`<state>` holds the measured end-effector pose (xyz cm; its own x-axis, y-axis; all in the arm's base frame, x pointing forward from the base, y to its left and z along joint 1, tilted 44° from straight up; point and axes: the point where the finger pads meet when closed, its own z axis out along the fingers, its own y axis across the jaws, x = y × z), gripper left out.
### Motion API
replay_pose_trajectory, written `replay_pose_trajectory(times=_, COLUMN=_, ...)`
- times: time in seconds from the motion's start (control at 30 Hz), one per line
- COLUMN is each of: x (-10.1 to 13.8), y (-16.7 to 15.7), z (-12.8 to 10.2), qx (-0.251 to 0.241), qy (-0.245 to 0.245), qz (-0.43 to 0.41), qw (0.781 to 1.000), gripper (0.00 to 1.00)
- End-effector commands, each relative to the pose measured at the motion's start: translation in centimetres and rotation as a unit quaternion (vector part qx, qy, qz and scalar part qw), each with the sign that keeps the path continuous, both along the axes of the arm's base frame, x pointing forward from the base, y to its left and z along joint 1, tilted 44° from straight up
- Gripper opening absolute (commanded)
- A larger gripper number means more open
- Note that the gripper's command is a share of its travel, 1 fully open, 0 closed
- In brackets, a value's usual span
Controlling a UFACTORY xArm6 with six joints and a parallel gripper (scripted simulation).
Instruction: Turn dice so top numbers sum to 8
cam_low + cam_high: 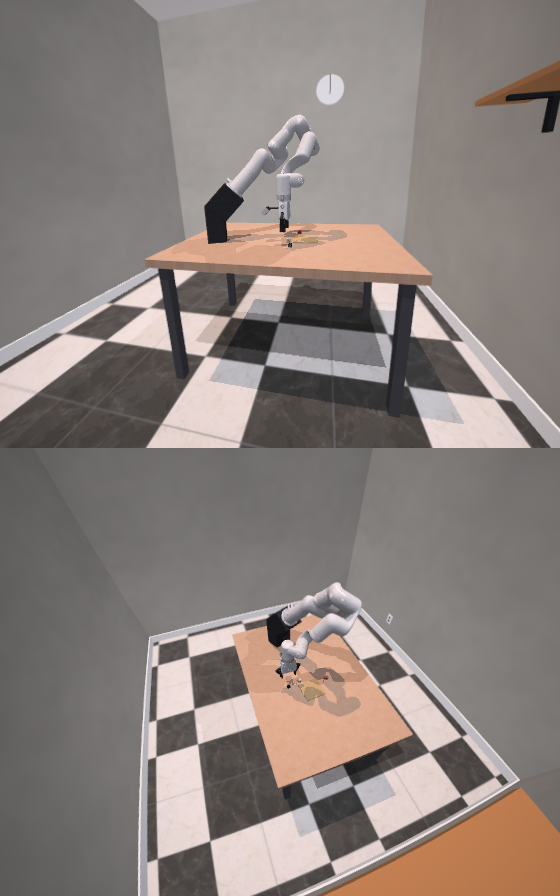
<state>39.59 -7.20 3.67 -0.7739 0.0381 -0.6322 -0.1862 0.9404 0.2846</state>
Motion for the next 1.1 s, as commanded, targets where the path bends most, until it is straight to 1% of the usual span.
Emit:
replay_pose_trajectory(times=0.0, x=1.8, y=0.5, z=-1.6, qx=-0.002, qy=-0.006, qz=-0.003, qw=1.000, gripper=1.00)
replay_pose_trajectory(times=0.1, x=2.9, y=1.1, z=-2.9, qx=-0.002, qy=-0.006, qz=-0.003, qw=1.000, gripper=1.00)
replay_pose_trajectory(times=0.2, x=3.4, y=1.3, z=-3.4, qx=-0.002, qy=-0.006, qz=-0.003, qw=1.000, gripper=1.00)
replay_pose_trajectory(times=1.07, x=3.5, y=1.4, z=-3.5, qx=-0.002, qy=-0.006, qz=-0.003, qw=1.000, gripper=1.00)
